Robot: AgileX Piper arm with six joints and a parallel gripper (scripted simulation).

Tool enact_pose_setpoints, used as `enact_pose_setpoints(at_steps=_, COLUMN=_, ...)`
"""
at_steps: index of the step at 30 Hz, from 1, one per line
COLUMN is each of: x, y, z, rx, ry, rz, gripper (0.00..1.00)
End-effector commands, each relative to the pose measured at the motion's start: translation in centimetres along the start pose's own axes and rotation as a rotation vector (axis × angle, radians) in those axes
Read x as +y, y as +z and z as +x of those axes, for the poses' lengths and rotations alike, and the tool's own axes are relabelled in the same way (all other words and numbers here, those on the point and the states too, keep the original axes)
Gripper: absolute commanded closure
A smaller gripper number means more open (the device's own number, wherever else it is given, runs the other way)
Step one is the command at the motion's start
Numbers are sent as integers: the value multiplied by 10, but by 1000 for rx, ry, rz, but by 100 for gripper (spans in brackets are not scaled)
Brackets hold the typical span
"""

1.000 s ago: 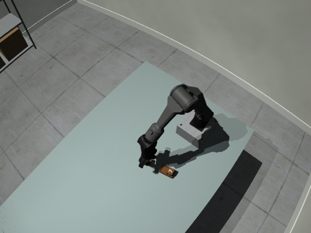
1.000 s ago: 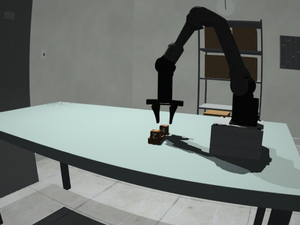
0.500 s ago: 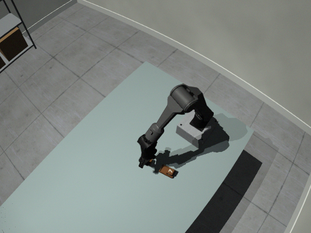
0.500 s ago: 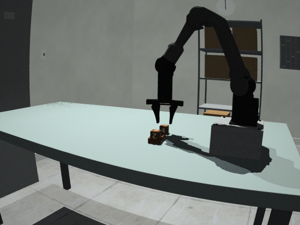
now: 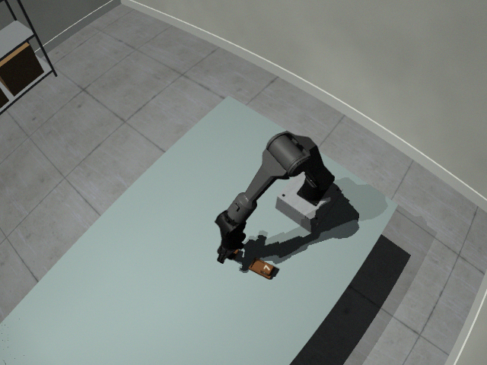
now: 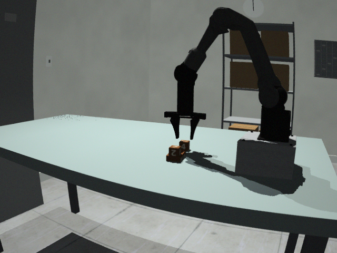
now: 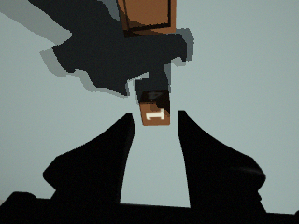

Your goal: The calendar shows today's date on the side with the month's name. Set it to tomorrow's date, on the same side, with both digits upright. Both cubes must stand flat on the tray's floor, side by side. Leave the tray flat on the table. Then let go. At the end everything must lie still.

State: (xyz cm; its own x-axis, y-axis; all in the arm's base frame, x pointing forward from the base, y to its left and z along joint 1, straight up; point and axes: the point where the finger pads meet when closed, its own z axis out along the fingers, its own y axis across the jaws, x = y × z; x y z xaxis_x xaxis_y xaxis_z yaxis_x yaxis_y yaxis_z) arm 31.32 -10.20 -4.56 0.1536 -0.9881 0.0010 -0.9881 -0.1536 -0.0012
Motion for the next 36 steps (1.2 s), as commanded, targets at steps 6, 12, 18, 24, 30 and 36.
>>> enact_pose_setpoints(at_steps=6, x=0, y=1, z=0, rx=-1, ry=1, rz=-1, gripper=36)
enact_pose_setpoints(at_steps=12, x=1, y=5, z=0, rx=-2, ry=1, rz=-2, gripper=36)
enact_pose_setpoints(at_steps=18, x=1, y=11, z=0, rx=-2, ry=1, rz=-2, gripper=36)
enact_pose_setpoints(at_steps=24, x=1, y=21, z=0, rx=-2, ry=1, rz=-2, gripper=36)
enact_pose_setpoints(at_steps=30, x=1, y=29, z=0, rx=-2, ry=1, rz=-2, gripper=36)
enact_pose_setpoints(at_steps=36, x=0, y=30, z=0, rx=-1, ry=1, rz=-1, gripper=36)
